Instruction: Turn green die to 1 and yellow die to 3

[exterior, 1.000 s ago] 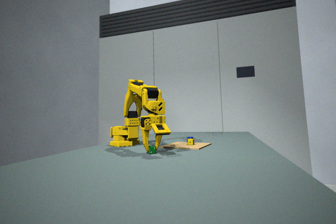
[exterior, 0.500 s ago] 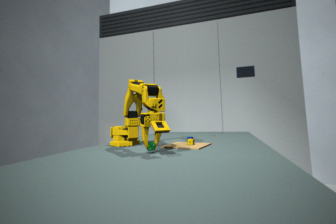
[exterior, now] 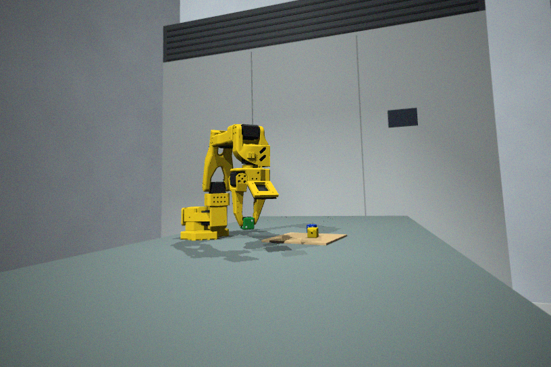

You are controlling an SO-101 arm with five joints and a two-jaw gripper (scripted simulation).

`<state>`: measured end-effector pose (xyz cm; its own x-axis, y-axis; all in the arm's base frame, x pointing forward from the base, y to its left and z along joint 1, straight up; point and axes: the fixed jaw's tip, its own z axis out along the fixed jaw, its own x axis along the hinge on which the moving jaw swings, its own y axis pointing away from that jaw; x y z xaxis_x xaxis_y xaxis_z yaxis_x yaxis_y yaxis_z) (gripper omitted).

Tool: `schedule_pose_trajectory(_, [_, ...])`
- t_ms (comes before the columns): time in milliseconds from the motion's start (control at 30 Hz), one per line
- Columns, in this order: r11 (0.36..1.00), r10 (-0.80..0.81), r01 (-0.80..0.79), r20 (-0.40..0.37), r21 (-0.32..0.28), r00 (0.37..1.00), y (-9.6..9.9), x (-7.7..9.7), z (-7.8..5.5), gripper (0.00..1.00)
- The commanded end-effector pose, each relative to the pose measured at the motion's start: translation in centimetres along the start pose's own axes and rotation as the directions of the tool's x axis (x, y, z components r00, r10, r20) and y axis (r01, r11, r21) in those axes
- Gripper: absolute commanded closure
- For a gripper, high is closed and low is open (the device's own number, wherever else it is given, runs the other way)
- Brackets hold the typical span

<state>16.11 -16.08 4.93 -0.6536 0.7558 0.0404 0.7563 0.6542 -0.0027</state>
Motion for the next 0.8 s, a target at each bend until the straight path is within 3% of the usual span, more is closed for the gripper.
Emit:
schedule_pose_trajectory(0, [1.0,-0.001,0.002,0.08,-0.005,0.997,0.29,-0.67,-1.82,1.0])
schedule_pose_trajectory(767, [1.0,-0.006,0.007,0.08,-0.004,0.997,0.41,-0.65,-1.82,1.0])
